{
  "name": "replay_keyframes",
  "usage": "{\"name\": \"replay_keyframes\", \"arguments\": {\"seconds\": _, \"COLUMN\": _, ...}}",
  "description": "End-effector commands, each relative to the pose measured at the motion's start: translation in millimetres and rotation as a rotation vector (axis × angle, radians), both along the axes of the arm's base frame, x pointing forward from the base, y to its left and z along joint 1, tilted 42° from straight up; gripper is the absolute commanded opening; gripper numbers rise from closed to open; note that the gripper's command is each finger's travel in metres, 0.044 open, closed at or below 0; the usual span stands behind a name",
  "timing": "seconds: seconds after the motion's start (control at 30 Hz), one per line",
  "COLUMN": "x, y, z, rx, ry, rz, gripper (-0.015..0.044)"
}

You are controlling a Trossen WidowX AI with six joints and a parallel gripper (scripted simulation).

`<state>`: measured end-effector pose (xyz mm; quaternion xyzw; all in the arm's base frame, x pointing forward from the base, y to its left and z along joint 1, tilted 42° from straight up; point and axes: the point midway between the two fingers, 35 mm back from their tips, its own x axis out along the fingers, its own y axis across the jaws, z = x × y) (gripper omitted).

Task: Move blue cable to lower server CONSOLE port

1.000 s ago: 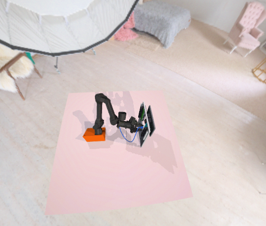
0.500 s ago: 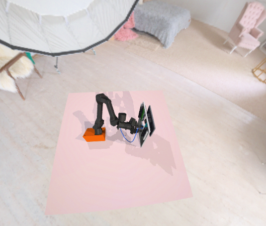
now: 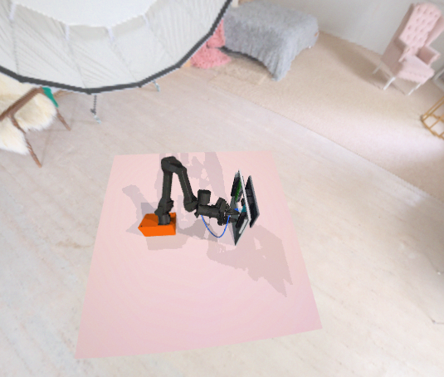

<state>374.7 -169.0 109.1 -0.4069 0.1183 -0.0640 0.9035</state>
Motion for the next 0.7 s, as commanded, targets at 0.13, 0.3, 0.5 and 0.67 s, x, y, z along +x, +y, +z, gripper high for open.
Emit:
{"name": "replay_keyframes", "arguments": {"seconds": 0.13, "x": -5.3, "y": -0.9, "z": 1.1, "rx": -0.003, "ry": 0.001, "rz": 0.003, "gripper": 0.044}}
{"name": "replay_keyframes", "arguments": {"seconds": 0.3, "x": -8.0, "y": -2.1, "z": 4.0, "rx": -0.003, "ry": 0.001, "rz": 0.003, "gripper": 0.044}}
{"name": "replay_keyframes", "arguments": {"seconds": 0.5, "x": -11.1, "y": -3.3, "z": 7.2, "rx": -0.003, "ry": 0.002, "rz": 0.003, "gripper": 0.044}}
{"name": "replay_keyframes", "arguments": {"seconds": 0.67, "x": -13.5, "y": -4.0, "z": 9.6, "rx": -0.003, "ry": 0.002, "rz": 0.003, "gripper": 0.044}}
